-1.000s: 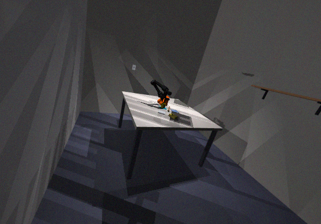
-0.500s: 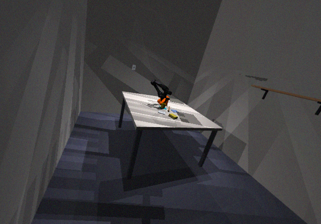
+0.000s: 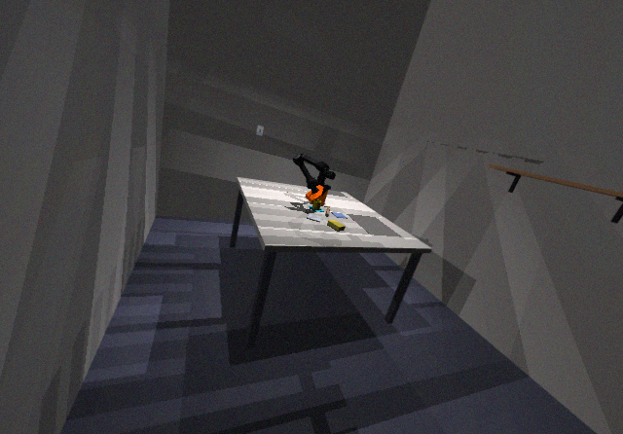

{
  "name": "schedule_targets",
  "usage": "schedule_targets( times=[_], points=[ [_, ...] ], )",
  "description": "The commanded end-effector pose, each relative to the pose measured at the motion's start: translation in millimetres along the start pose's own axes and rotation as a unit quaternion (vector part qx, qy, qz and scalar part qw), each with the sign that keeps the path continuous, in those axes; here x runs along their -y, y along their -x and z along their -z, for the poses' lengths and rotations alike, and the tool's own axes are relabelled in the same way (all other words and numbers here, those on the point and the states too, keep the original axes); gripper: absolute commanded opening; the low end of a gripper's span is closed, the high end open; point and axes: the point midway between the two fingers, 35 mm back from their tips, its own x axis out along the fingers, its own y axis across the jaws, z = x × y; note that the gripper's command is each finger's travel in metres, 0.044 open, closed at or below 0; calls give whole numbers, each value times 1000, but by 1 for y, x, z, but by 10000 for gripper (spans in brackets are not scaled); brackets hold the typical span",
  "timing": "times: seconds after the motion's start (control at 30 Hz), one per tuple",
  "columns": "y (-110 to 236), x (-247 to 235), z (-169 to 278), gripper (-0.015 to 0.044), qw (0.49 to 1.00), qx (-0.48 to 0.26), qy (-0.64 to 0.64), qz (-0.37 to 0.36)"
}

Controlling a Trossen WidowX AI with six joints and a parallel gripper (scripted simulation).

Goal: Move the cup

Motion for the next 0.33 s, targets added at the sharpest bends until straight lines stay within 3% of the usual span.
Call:
schedule_targets(
  times=[0.0,0.3],
  points=[
    [14,-1,0,440,1000,-1,-1,3],
    [21,-1,-1,440,1000,0,-1,0]
  ],
)
